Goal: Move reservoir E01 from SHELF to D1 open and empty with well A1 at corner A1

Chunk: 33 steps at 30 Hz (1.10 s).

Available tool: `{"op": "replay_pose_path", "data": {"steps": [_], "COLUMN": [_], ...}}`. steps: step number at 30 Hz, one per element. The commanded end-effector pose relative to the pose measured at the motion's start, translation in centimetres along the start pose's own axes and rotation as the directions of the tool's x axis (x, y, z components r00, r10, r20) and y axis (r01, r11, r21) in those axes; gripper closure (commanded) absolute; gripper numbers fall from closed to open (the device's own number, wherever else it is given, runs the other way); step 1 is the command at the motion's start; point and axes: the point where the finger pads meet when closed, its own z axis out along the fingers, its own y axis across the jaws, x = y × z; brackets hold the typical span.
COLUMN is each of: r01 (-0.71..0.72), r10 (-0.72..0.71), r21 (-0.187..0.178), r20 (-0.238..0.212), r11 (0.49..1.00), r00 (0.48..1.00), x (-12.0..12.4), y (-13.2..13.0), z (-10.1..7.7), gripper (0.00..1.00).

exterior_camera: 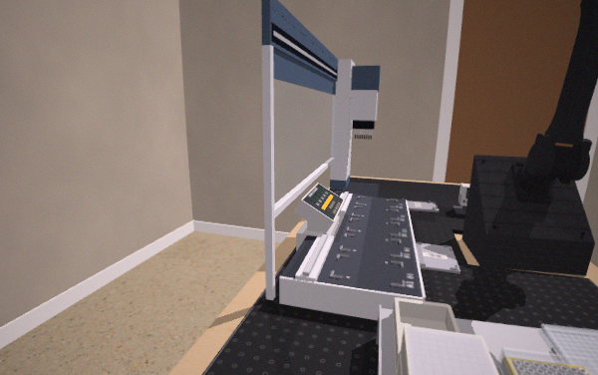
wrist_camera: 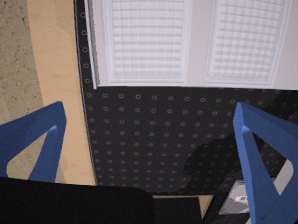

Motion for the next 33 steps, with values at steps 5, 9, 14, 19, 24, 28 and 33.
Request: {"op": "replay_pose_path", "data": {"steps": [5, 9, 14, 19, 24, 28, 33], "r01": [0.001, 0.01, 0.009, 0.009, 0.011, 0.012, 0.012], "r10": [-0.001, -0.011, -0.01, -0.01, -0.012, -0.013, -0.012], "r21": [0.0, 0.013, 0.013, 0.014, 0.017, 0.018, 0.014], "r20": [0.068, 0.101, 0.077, 0.062, 0.06, 0.059, 0.061], "r11": [1.0, 1.0, 1.0, 1.0, 1.0, 1.0, 1.0], "r00": [0.998, 0.995, 0.997, 0.998, 0.998, 0.998, 0.998], "x": [-1.7, -2.6, -2.7, -2.4, -2.3, -2.3, -1.7], "y": [0.2, -2.1, -3.8, -6.3, -8.9, -10.4, -10.6], "z": [-2.1, -3.0, -2.3, -2.2, -2.2, -2.2, -2.0], "gripper": [0.0, 0.0, 0.0, 0.0, 0.0, 0.0, 0.0]}}
